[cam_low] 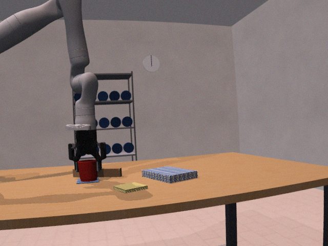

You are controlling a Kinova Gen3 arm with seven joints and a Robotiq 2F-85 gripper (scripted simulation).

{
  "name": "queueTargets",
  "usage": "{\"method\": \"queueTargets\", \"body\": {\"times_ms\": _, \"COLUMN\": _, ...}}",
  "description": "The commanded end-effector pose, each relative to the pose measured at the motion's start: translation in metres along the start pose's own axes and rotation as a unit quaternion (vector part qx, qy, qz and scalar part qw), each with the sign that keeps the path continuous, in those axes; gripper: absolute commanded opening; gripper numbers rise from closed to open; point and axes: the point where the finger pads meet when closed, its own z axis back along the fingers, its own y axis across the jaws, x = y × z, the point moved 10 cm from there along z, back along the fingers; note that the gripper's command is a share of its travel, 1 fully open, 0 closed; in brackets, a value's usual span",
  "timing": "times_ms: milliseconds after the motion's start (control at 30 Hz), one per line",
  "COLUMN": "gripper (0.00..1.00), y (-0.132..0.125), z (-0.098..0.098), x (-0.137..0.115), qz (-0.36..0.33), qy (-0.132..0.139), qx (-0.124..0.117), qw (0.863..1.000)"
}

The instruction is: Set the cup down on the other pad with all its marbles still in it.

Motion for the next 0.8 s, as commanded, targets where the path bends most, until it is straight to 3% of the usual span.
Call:
{"method": "queueTargets", "body": {"times_ms": 0, "gripper": 0.85, "y": -0.0024, "z": -0.0011, "x": -0.0008, "qz": -0.002, "qy": -0.001, "qx": -0.002, "qw": 1.0}}
{"method": "queueTargets", "body": {"times_ms": 767, "gripper": 0.83, "y": -0.0024, "z": -0.0011, "x": -0.0008, "qz": -0.002, "qy": -0.001, "qx": -0.002, "qw": 1.0}}
